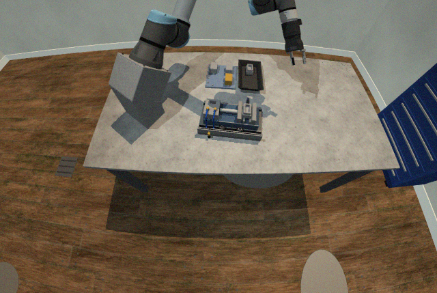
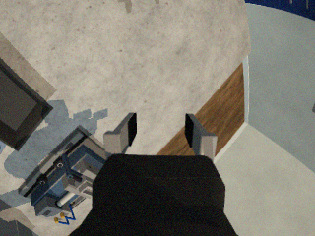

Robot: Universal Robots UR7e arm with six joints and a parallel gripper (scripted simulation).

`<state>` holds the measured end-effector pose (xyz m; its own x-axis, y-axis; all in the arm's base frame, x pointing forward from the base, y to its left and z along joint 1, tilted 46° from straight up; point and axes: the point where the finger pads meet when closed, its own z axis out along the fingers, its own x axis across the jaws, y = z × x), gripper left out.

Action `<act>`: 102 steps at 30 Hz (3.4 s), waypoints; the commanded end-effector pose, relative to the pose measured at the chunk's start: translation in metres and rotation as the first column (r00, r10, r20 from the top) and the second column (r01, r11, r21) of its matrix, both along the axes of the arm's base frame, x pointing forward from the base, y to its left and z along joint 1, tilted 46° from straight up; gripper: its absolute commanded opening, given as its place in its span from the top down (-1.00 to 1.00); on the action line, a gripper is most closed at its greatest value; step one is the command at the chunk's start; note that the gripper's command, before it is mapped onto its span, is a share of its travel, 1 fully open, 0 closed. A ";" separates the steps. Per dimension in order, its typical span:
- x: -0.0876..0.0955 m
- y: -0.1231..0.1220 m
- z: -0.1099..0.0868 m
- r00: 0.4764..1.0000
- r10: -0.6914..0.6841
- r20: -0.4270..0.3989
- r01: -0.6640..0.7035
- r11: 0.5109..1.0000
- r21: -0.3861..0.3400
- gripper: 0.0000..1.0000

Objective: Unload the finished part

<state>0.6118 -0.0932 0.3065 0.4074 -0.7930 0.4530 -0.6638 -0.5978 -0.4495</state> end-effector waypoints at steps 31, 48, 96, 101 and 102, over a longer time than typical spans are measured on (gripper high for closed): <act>-0.047 -0.049 -0.114 0.827 -0.445 -0.344 0.562 0.656 0.505 -1.00; -0.084 -0.063 -0.168 0.563 -0.535 -0.630 0.807 0.194 0.557 -1.00; -0.162 -0.062 -0.241 -0.089 -0.050 -0.995 0.669 -0.743 -0.023 -1.00; -0.162 -0.062 -0.241 -0.089 -0.050 -0.995 0.669 -0.743 -0.023 1.00; -0.162 -0.062 -0.241 -0.089 -0.050 -0.995 0.669 -0.743 -0.023 1.00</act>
<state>0.4501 -0.1548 0.0649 -0.9016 0.2650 -0.3418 -0.0103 0.7769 0.6295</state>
